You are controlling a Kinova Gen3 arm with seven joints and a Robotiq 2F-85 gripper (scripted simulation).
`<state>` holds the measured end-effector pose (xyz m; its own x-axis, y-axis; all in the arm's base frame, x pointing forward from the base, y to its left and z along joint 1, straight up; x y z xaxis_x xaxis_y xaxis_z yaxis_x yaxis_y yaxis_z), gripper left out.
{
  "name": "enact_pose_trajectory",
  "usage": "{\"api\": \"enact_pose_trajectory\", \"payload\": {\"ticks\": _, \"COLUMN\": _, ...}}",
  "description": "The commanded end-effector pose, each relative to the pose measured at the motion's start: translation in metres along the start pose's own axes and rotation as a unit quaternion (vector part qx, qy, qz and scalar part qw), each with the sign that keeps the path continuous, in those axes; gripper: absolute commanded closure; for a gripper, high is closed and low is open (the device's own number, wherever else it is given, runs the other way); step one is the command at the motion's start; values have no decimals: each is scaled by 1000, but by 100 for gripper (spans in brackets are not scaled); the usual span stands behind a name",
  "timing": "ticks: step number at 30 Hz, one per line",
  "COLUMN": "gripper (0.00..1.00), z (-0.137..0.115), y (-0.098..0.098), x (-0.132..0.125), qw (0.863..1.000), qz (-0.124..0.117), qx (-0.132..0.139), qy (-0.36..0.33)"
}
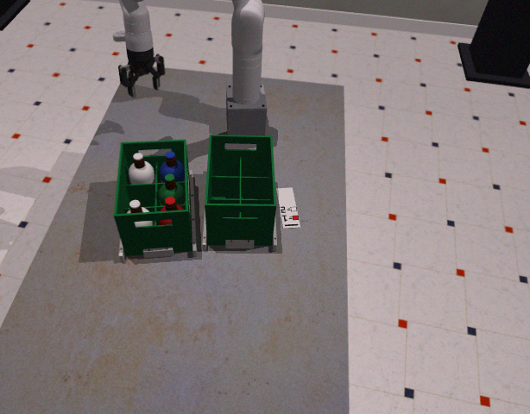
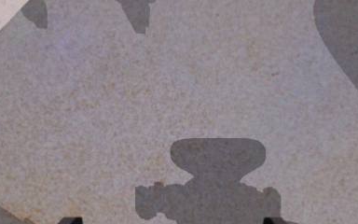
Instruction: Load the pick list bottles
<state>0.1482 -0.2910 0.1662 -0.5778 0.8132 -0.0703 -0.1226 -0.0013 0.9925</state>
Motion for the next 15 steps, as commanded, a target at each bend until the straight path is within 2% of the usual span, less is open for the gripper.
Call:
{"api": "enact_pose_trajectory", "payload": {"ticks": 1, "gripper": 33, "z": 1, "y": 15, "x": -1, "qw": 1000, "qz": 0, "qx": 0, "qy": 0}}
{"api": "enact_pose_trajectory", "payload": {"ticks": 11, "gripper": 33, "z": 6, "y": 64, "x": -5, "qw": 1000, "qz": 0, "qx": 0, "qy": 0}}
{"api": "enact_pose_trajectory", "payload": {"ticks": 13, "gripper": 33, "z": 6, "y": 64, "x": -5, "qw": 1000, "qz": 0, "qx": 0, "qy": 0}}
{"api": "enact_pose_trajectory", "payload": {"ticks": 15, "gripper": 33, "z": 7, "y": 74, "x": -5, "qw": 1000, "qz": 0, "qx": 0, "qy": 0}}
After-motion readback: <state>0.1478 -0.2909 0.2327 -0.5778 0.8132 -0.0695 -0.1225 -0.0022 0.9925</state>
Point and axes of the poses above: the point where the finger pads meet when closed, its own y axis back along the fingers, its own x axis across the jaws, z = x × y, the point moved 7 cm from there along y, back along the fingers, and after that the axes turned 13 degrees about -y, right-handed, at the moved point
